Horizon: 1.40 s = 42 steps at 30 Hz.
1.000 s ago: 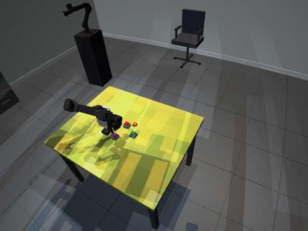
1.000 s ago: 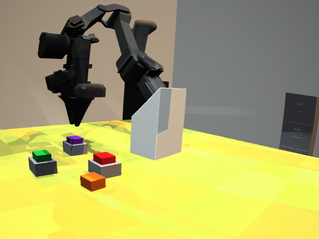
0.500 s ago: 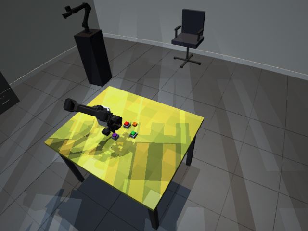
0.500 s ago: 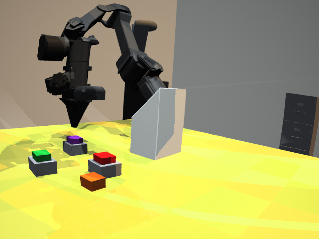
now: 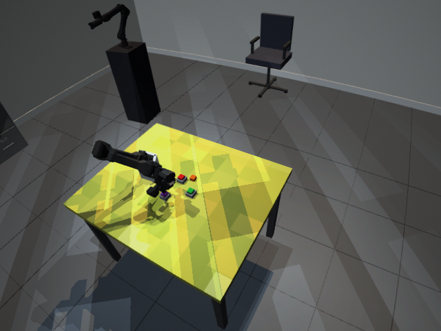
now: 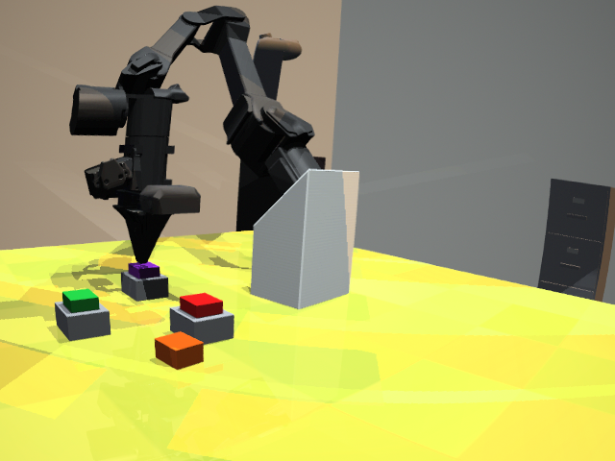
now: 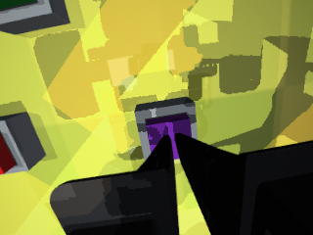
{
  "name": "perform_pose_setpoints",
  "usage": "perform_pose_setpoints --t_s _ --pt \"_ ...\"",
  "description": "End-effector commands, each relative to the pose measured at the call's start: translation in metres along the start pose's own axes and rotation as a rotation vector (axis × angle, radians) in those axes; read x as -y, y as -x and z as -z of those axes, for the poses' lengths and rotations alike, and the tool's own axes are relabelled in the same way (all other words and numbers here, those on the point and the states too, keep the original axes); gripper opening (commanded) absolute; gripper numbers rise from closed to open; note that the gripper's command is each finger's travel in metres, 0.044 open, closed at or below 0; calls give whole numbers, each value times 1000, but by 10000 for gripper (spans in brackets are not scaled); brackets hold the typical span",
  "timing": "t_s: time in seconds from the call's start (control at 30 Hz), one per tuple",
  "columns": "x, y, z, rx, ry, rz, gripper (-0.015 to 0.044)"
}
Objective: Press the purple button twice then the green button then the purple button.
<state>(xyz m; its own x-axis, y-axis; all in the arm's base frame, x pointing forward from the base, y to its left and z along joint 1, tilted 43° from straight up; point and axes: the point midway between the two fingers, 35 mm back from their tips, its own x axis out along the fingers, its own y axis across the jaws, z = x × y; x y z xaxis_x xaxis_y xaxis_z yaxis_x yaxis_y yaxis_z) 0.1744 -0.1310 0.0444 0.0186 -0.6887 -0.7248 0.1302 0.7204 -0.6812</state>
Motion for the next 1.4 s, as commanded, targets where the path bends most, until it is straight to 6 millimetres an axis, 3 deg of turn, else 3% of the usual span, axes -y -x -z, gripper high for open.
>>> perform_pose_setpoints --t_s 0.0,0.7,0.9,1.37 --pt "-1 -8 2 -6 9 -3 20" --pt "-1 -12 3 -6 9 -2 20" --pt "-1 23 2 -6 9 -3 20" --pt "-2 9 2 -7 9 -5 20"
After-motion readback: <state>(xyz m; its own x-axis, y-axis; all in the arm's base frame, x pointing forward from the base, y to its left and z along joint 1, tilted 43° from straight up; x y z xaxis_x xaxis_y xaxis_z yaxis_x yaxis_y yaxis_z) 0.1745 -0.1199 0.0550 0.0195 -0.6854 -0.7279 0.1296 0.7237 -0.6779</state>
